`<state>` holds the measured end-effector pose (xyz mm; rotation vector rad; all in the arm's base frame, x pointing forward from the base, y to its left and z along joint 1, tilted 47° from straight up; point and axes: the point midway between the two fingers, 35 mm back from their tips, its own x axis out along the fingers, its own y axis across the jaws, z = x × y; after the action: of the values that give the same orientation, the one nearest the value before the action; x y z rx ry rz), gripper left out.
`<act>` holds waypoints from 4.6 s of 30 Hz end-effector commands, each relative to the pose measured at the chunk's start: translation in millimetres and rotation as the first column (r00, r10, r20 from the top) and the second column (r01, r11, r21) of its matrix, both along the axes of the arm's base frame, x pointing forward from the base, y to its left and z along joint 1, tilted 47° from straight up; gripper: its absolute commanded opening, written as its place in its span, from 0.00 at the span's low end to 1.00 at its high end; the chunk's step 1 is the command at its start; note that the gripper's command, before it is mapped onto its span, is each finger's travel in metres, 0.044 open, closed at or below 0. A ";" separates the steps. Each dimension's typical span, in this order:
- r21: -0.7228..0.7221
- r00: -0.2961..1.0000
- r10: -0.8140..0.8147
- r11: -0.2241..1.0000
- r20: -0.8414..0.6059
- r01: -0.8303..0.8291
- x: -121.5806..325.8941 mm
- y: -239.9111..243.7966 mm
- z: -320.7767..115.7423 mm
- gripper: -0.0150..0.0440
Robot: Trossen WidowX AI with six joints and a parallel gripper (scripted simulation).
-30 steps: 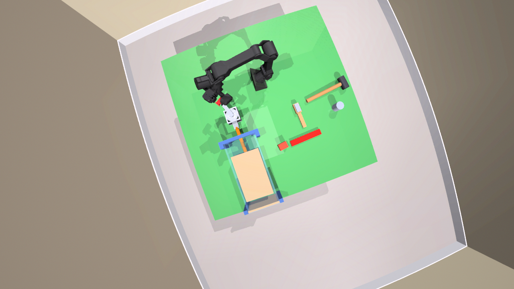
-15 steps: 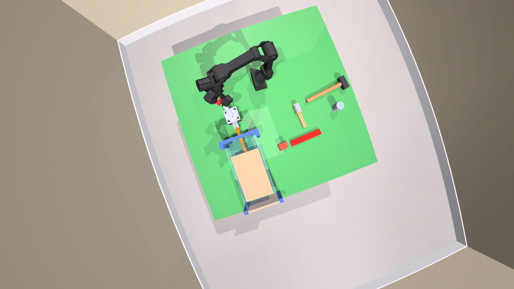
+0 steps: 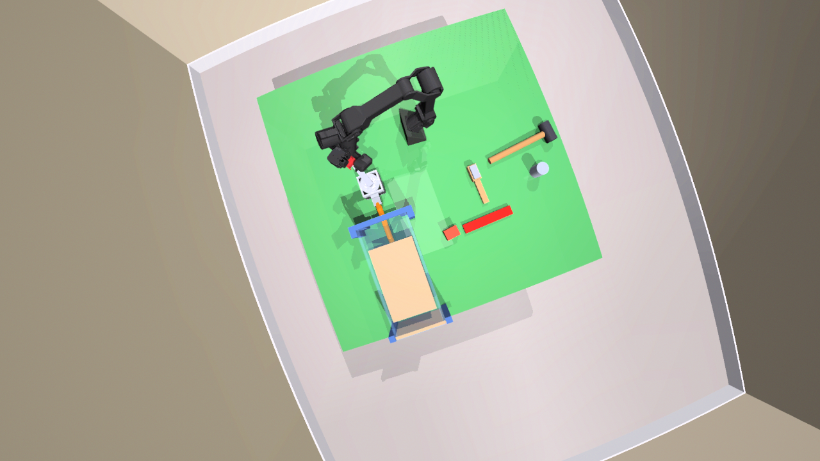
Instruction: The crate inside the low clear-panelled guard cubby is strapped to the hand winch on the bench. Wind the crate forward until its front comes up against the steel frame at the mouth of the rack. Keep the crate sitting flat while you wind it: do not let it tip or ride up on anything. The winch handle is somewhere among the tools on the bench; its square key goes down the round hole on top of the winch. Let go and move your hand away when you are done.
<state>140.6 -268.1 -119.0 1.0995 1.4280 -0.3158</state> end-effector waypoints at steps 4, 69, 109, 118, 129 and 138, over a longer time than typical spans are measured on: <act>0.003 1.000 -0.003 1.000 -0.002 0.003 -1.4 9.3 -7.9 1.00; 0.003 1.000 -0.002 1.000 -0.001 0.002 7.0 12.1 -29.8 0.25; 0.002 1.000 -0.002 1.000 0.003 0.002 50.4 -7.3 -53.1 0.25; 0.002 1.000 -0.002 1.000 0.004 0.002 61.8 -9.0 -56.0 0.25; 0.002 1.000 -0.002 1.000 0.005 0.002 76.8 -9.8 -58.3 0.25; 0.002 1.000 -0.002 1.000 0.006 0.002 88.7 -9.3 -59.1 0.25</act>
<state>203.6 -279.9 -175.9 1.1226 1.4553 -0.3502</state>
